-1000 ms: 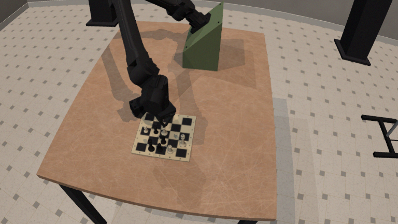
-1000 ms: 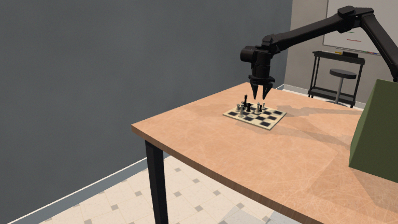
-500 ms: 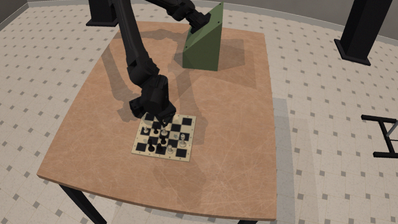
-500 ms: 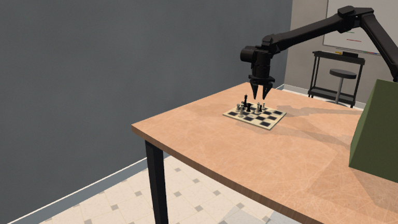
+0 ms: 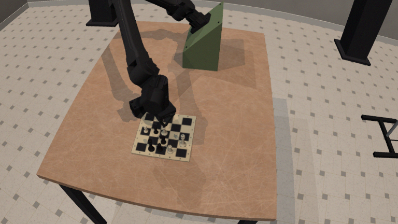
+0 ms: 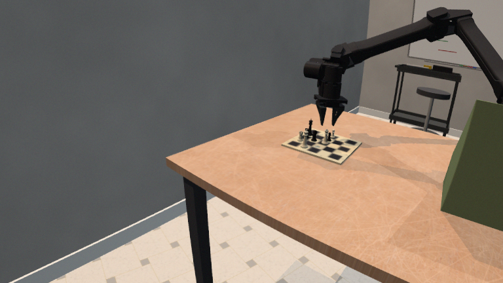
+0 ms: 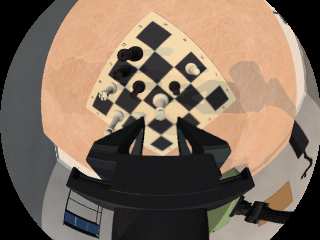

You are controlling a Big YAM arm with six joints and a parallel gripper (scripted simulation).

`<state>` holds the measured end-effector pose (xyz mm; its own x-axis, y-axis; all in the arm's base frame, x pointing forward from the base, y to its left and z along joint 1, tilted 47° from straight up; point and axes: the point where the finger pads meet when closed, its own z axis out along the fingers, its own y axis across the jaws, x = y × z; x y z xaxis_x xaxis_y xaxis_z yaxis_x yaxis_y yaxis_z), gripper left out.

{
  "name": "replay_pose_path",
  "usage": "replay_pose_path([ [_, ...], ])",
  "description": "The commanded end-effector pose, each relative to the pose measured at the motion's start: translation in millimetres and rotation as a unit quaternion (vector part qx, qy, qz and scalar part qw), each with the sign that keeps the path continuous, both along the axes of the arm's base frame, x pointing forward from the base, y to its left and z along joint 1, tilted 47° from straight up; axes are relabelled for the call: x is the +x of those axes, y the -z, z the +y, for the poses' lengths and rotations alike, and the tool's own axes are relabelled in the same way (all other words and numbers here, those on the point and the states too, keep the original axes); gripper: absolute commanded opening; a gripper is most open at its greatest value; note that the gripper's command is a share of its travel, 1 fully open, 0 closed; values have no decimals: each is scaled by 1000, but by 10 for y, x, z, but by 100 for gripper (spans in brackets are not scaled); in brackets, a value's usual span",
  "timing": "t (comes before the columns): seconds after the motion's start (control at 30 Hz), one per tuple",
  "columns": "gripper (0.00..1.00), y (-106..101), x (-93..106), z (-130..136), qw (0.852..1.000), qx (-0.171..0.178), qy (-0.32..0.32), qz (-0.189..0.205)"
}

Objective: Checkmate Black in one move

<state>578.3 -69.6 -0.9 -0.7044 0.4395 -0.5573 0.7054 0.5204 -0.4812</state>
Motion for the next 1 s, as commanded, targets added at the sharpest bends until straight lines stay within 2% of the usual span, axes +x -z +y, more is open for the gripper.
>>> replay_pose_path([
  [0.0,40,110,-5,-59,1000,-2,2,8],
  [0.2,40,131,-28,-40,1000,-2,1,9],
  [0.43,40,161,-38,176,1000,-1,-10,3],
  [0.57,40,154,-36,101,1000,-1,-3,1],
  [0.6,40,137,-20,-16,1000,-1,5,0],
  [0.97,40,143,-33,-7,1000,-1,5,2],
])
